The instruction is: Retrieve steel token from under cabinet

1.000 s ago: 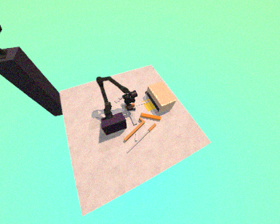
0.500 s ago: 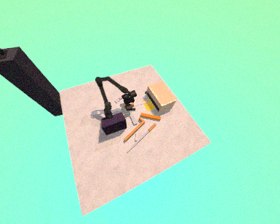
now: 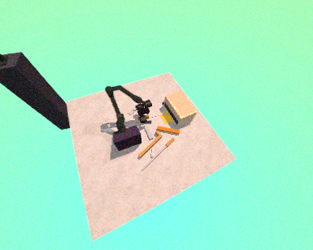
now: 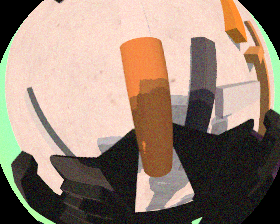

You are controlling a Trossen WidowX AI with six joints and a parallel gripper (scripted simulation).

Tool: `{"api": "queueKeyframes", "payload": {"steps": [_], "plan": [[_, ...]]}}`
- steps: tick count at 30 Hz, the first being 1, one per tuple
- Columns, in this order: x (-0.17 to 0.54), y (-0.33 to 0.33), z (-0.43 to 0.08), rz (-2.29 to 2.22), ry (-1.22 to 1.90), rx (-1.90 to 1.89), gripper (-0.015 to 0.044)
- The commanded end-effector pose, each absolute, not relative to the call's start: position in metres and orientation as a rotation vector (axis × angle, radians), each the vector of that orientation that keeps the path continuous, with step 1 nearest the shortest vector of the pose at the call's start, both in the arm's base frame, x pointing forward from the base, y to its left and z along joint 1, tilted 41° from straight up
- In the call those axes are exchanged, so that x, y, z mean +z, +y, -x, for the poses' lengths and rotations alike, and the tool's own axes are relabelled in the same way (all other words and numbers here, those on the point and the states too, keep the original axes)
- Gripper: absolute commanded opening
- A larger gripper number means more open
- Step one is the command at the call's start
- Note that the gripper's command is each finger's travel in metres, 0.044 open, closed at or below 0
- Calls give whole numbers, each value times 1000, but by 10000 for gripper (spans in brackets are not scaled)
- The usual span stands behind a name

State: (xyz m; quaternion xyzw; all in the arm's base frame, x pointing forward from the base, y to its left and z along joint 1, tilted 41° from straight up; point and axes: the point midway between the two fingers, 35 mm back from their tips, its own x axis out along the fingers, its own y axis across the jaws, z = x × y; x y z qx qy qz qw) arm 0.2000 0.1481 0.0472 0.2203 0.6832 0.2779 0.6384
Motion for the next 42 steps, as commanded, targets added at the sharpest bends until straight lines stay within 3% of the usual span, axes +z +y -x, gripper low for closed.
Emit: {"api": "queueKeyframes", "payload": {"steps": [1, 4, 8, 11, 28, 42], "plan": [[47, 148, -200, -503, 1560, 634, 131], [47, 148, -200, -503, 1560, 634, 200], [47, 148, -200, -503, 1559, 634, 200], [47, 148, -200, -503, 1559, 634, 270], [44, 151, -196, -504, 1559, 634, 270], [47, 150, -199, -503, 1554, 636, 176]]}}
